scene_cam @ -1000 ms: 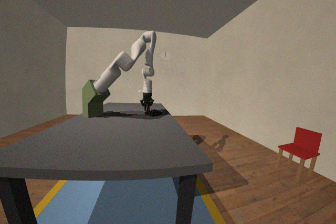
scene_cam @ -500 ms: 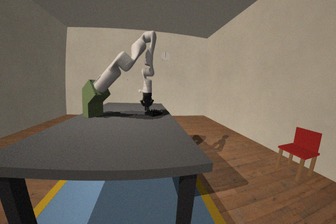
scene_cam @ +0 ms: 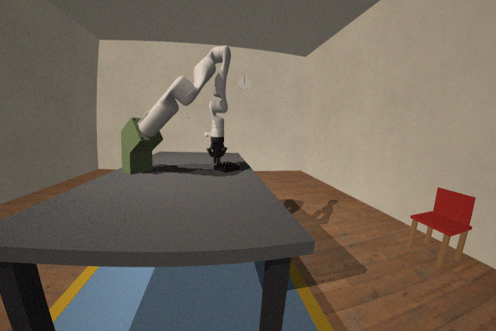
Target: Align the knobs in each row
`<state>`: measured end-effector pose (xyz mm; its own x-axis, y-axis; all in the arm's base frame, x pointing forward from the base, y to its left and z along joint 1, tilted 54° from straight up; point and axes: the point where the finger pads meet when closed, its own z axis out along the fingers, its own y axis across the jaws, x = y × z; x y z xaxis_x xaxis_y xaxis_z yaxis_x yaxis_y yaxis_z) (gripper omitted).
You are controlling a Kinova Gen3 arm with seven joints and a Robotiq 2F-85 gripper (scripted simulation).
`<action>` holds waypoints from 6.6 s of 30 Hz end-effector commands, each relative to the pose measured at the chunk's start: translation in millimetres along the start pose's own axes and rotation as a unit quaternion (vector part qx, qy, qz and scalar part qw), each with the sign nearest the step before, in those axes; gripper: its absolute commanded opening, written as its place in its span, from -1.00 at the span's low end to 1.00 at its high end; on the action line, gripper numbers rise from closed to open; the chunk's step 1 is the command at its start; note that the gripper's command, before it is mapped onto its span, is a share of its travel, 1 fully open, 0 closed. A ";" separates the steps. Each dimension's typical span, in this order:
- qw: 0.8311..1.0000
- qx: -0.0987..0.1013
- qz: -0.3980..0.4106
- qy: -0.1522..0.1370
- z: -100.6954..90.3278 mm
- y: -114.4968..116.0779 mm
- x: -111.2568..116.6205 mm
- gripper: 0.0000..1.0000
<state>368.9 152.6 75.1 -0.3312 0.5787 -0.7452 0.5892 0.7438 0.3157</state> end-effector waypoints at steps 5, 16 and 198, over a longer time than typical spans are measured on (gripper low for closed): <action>1.000 0.000 0.000 0.000 -0.3 0.3 0.2 -0.83; 1.000 0.000 0.000 0.000 -0.3 0.3 0.2 -0.83; 0.676 0.000 -0.737 0.000 -0.2 0.2 0.2 -0.83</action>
<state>368.9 152.5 75.1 -0.5583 -0.7911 -0.2498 -0.3810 0.5120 -0.7698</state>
